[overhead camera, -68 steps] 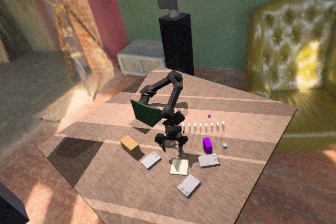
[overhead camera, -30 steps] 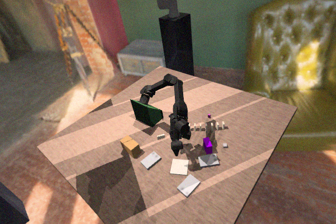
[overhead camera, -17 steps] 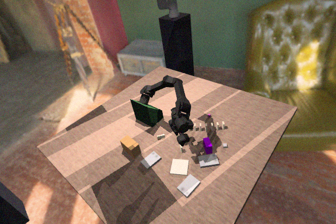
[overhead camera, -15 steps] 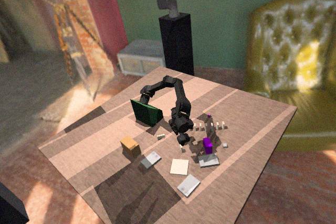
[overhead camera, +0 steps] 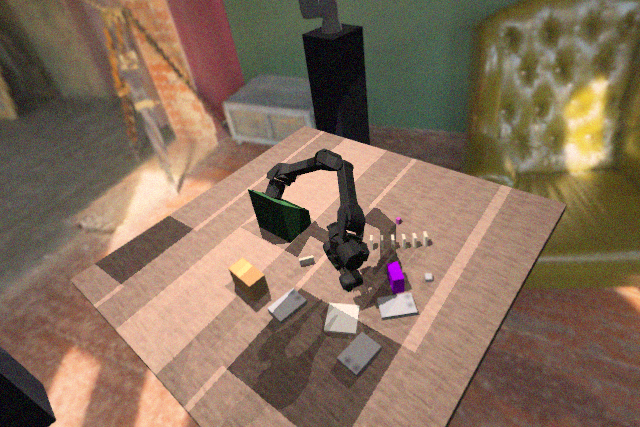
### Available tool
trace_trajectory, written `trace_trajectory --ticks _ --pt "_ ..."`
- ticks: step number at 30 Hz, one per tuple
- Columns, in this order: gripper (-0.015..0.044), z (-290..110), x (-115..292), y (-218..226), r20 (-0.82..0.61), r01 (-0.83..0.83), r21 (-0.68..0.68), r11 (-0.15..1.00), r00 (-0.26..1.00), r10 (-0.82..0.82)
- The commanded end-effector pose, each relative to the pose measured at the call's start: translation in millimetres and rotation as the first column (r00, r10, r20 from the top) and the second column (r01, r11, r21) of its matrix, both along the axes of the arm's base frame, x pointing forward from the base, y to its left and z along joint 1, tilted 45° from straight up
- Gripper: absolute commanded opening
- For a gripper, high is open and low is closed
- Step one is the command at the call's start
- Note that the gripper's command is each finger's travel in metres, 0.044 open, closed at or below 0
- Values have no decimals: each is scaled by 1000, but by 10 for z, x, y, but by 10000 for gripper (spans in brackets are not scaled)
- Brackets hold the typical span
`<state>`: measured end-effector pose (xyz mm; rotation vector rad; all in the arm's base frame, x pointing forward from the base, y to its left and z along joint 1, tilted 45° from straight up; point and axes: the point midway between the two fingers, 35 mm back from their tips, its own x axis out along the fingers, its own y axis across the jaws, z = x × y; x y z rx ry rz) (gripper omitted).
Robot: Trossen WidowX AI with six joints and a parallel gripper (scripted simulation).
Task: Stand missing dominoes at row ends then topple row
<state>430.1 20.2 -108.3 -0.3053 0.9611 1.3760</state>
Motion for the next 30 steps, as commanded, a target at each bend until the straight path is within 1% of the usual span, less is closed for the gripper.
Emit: trace_trajectory --ticks 1,9,21,22,30 --pt "440 -29 13 25 7 12 4 1000 1000 -12" --pt "440 -105 1 100 7 12 5 1000 1000 -12" --pt "125 -105 1 100 7 12 5 1000 1000 -12" --pt "107 -105 1 100 7 12 5 1000 1000 -12" --pt "107 -105 1 100 7 12 5 1000 1000 -12"
